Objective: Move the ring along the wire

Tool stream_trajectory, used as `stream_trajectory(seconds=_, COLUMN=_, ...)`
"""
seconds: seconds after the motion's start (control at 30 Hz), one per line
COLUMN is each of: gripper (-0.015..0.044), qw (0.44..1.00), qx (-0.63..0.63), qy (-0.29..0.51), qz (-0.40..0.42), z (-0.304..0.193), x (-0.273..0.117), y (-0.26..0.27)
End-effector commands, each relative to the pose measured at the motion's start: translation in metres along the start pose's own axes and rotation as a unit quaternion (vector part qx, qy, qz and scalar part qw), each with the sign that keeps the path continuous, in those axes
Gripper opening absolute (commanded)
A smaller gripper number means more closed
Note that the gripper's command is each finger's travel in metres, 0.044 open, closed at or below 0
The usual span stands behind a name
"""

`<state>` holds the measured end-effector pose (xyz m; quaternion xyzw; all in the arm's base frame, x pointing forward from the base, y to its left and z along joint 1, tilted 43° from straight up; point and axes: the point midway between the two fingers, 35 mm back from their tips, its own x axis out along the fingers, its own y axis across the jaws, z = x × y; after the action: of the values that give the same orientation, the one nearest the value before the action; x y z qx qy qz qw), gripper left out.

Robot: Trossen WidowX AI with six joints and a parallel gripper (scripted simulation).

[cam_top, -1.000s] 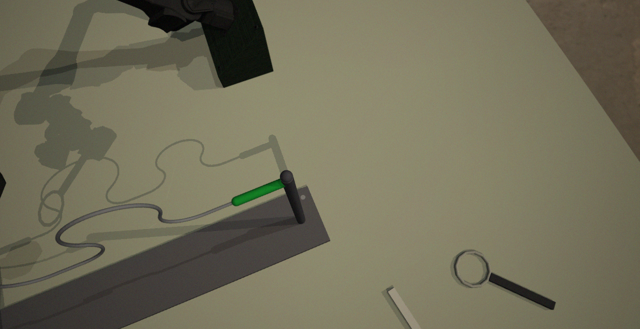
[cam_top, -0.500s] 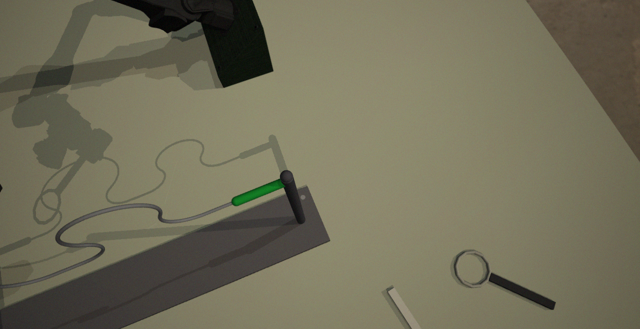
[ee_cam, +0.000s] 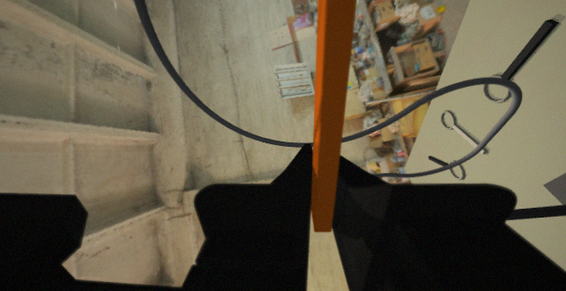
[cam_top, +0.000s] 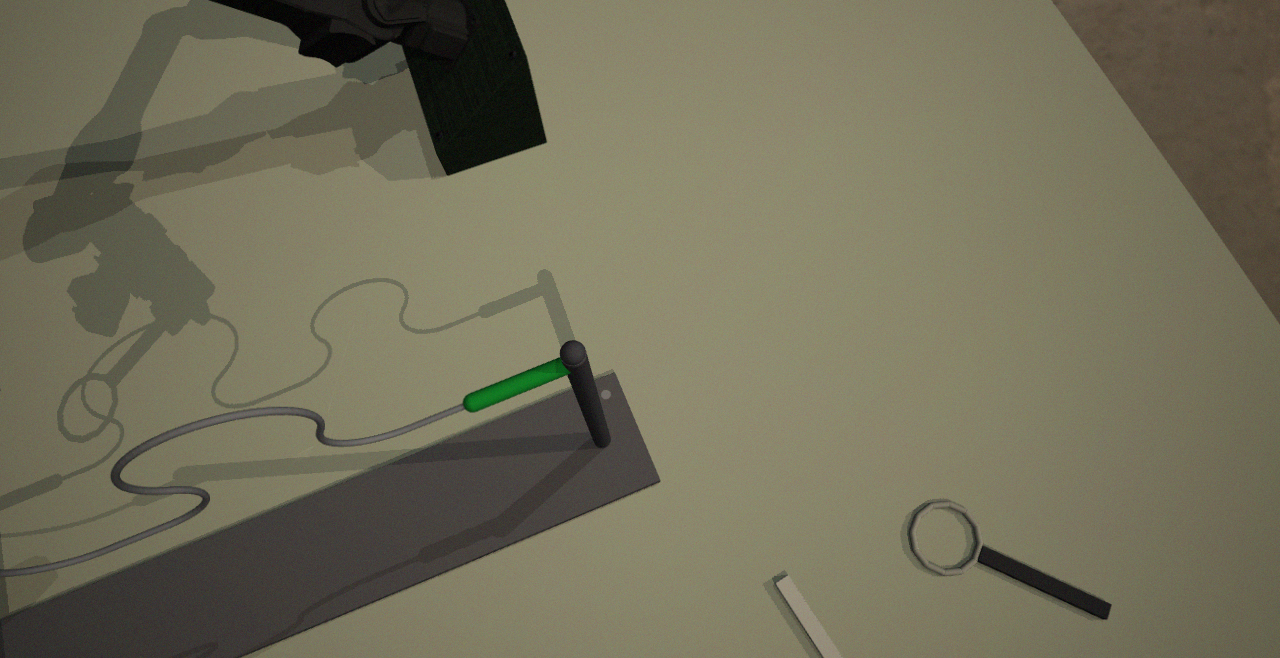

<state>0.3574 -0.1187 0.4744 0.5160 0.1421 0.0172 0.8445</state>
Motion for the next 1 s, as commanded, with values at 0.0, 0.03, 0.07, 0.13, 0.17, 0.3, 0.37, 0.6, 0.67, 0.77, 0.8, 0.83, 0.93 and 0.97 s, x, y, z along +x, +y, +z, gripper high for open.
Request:
stream_trajectory(seconds=0.0, gripper=-0.015, qw=1.0, qx=-0.026, qy=0.0, qz=-0.011, z=0.0, x=0.001, y=-0.002)
stream_trajectory(seconds=0.03, gripper=-0.015, qw=0.999, qx=-0.032, qy=0.0, qz=-0.014, z=0.0, x=0.001, y=-0.002)
stream_trajectory(seconds=0.07, gripper=-0.015, qw=0.999, qx=-0.037, qy=0.0, qz=-0.017, z=0.0, x=0.001, y=-0.003)
stream_trajectory(seconds=0.13, gripper=-0.015, qw=0.999, qx=-0.048, qy=0.0, qz=-0.022, z=0.0, x=0.001, y=-0.004)
stream_trajectory(seconds=0.17, gripper=-0.015, qw=0.998, qx=-0.054, qy=-0.001, qz=-0.025, z=0.0, x=0.001, y=-0.004)
stream_trajectory(seconds=0.3, gripper=-0.015, qw=0.996, qx=-0.077, qy=-0.001, qz=-0.037, z=0.001, x=0.0, y=-0.006)
stream_trajectory(seconds=0.37, gripper=-0.015, qw=0.995, qx=-0.088, qy=-0.001, qz=-0.042, z=0.001, x=0.0, y=-0.007)
stream_trajectory(seconds=0.6, gripper=-0.015, qw=0.99, qx=-0.127, qy=-0.002, qz=-0.062, z=0.002, x=0.0, y=-0.011)
stream_trajectory(seconds=0.67, gripper=-0.015, qw=0.988, qx=-0.139, qy=-0.002, qz=-0.068, z=0.002, x=0.0, y=-0.012)
stream_trajectory(seconds=0.77, gripper=-0.015, qw=0.985, qx=-0.155, qy=-0.003, qz=-0.076, z=0.002, x=0.0, y=-0.014)
stream_trajectory(seconds=0.8, gripper=-0.015, qw=0.984, qx=-0.161, qy=-0.003, qz=-0.079, z=0.002, x=0.0, y=-0.014)
stream_trajectory(seconds=0.83, gripper=-0.015, qw=0.983, qx=-0.166, qy=-0.003, qz=-0.082, z=0.003, x=0.0, y=-0.015)
stream_trajectory(seconds=0.93, gripper=-0.015, qw=0.979, qx=-0.183, qy=-0.004, qz=-0.091, z=0.003, x=0.0, y=-0.016)
stream_trajectory(seconds=0.97, gripper=-0.015, qw=0.978, qx=-0.189, qy=-0.004, qz=-0.093, z=0.003, x=0.0, y=-0.017)
